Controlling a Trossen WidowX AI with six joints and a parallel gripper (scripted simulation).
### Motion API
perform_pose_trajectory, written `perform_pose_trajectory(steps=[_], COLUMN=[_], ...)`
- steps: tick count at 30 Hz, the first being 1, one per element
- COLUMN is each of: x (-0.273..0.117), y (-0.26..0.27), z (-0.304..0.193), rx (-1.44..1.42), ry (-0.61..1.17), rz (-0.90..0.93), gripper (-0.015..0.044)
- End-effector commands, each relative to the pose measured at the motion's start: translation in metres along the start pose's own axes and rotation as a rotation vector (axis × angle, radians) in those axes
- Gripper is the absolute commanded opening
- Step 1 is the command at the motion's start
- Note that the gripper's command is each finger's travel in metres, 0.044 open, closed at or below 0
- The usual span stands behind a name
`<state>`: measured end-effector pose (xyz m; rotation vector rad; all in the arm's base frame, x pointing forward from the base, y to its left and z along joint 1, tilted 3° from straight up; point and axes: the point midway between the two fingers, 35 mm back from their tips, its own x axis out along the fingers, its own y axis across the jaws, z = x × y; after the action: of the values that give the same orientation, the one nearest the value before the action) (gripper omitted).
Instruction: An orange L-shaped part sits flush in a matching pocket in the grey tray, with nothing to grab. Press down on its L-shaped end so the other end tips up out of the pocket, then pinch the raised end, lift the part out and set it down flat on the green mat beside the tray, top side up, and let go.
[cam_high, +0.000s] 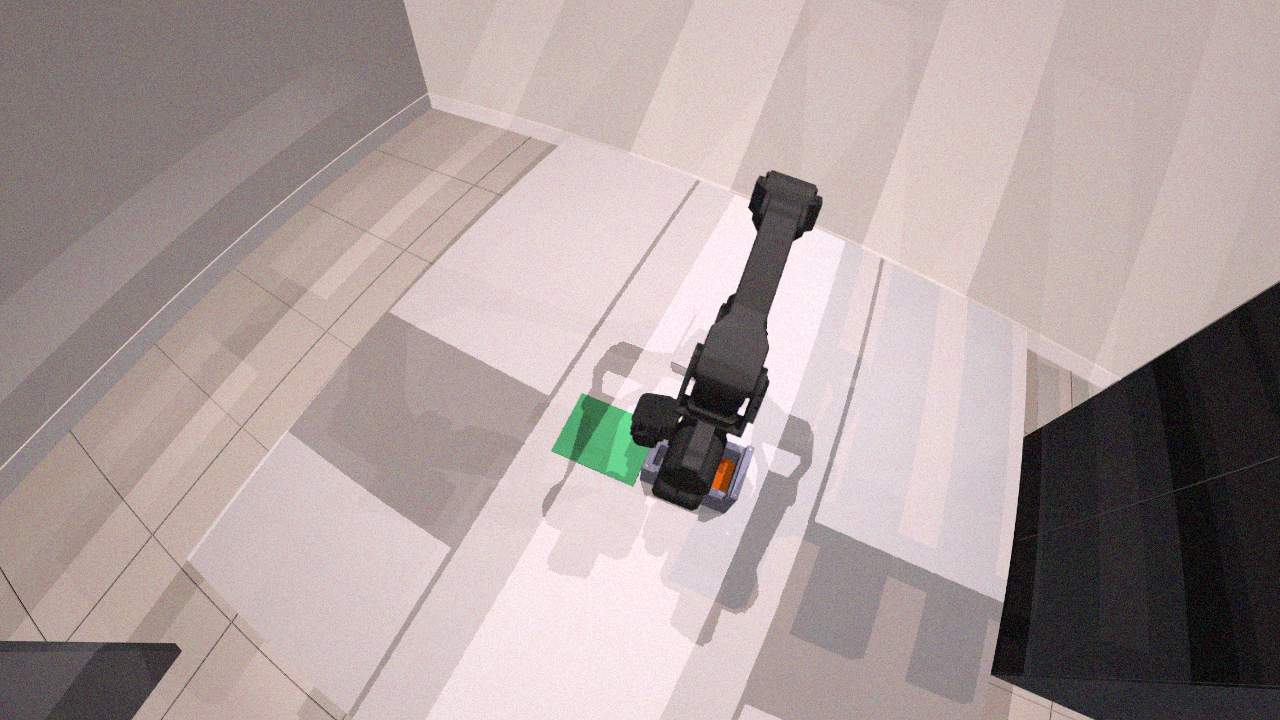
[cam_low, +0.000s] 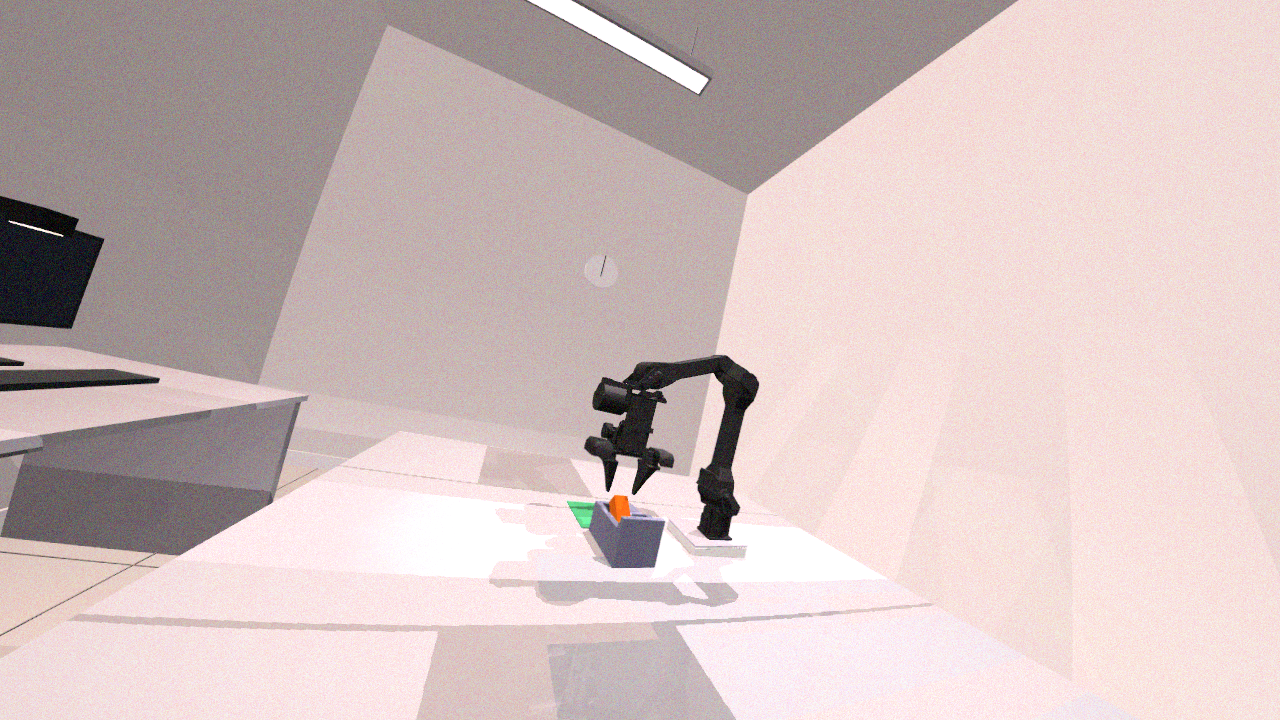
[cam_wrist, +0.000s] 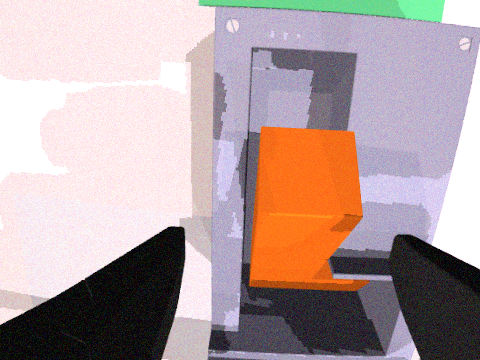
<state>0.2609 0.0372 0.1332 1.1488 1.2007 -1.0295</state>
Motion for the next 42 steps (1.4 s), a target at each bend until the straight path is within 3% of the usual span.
perform_pose_trajectory(steps=[1,29,32,42], x=[0.011,0.039,0.036,0.036], y=[-0.003,-0.004,-0.002,-0.002], z=[-0.001,-0.001,0.0,0.0], rx=[0.006,0.006,0.0,0.0], ry=[0.005,0.005,0.0,0.0], rz=[-0.02,-0.02,-0.006,-0.006], gripper=[0.028,0.028,0.0201,0.0135])
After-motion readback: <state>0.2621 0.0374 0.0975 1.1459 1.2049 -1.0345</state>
